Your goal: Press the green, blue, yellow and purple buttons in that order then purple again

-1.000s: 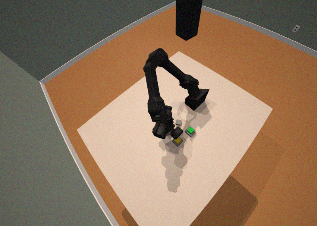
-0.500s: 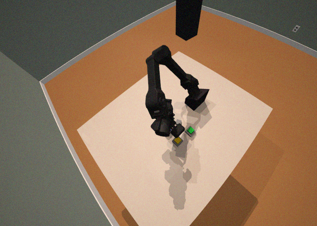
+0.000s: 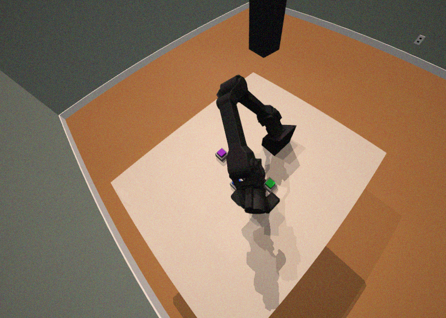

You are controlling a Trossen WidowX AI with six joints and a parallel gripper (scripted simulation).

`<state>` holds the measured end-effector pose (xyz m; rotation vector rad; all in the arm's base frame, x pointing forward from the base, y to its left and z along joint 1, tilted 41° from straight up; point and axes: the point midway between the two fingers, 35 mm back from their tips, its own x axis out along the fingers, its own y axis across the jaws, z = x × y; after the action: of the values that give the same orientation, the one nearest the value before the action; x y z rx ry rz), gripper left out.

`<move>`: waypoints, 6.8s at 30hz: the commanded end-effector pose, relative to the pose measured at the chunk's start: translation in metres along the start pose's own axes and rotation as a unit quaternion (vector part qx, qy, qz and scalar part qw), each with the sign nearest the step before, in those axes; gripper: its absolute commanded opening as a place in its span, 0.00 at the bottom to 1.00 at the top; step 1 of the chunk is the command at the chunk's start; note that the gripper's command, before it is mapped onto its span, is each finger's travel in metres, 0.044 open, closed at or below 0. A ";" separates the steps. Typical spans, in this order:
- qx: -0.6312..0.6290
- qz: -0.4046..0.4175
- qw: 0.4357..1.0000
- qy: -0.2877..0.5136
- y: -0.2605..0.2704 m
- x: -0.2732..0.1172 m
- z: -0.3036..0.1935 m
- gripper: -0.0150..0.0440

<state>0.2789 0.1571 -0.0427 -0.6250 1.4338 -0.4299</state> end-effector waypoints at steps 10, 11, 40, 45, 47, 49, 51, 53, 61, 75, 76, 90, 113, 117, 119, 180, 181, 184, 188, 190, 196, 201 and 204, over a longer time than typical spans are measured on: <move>-0.005 -0.012 1.000 0.012 -0.005 0.051 -0.006 0.29; -0.005 -0.012 1.000 0.012 -0.005 0.053 -0.006 0.29; -0.005 -0.012 1.000 0.012 -0.006 0.077 -0.007 0.29; -0.005 -0.012 1.000 0.012 -0.006 0.077 -0.007 0.29; -0.003 -0.010 1.000 0.013 -0.005 0.066 -0.007 0.29; -0.005 -0.011 1.000 0.012 -0.005 0.046 -0.006 0.29; -0.005 -0.012 1.000 0.012 -0.005 0.044 -0.006 0.29; -0.005 -0.011 1.000 0.012 -0.005 0.041 -0.006 0.29; -0.006 -0.010 1.000 0.012 -0.003 -0.018 -0.005 0.29; -0.009 -0.004 1.000 0.011 -0.184 -0.030 -0.017 0.29; -0.009 -0.006 1.000 0.011 -0.198 -0.029 -0.023 0.29; -0.007 -0.018 1.000 0.014 -0.256 0.026 -0.058 0.29; -0.007 -0.020 1.000 0.014 -0.258 0.064 -0.060 0.29; -0.007 -0.020 1.000 0.014 -0.258 0.068 -0.061 0.29; -0.007 -0.020 1.000 0.014 -0.258 0.068 -0.061 0.29; -0.007 -0.020 1.000 0.014 -0.258 0.068 -0.061 0.29; -0.007 -0.020 1.000 0.014 -0.258 0.068 -0.061 0.29; -0.007 -0.020 1.000 0.014 -0.258 0.068 -0.061 0.29; -0.005 -0.018 1.000 0.013 -0.257 0.057 -0.060 0.29; -0.007 -0.019 1.000 0.014 -0.257 0.038 -0.059 0.29; -0.010 -0.008 1.000 0.009 -0.237 0.030 -0.045 0.42; -0.021 0.020 1.000 0.001 -0.160 0.009 -0.011 0.64; -0.026 0.029 0.999 0.002 -0.108 -0.003 -0.004 0.78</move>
<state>0.2866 0.0336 0.0477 -0.6250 1.4528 -0.3707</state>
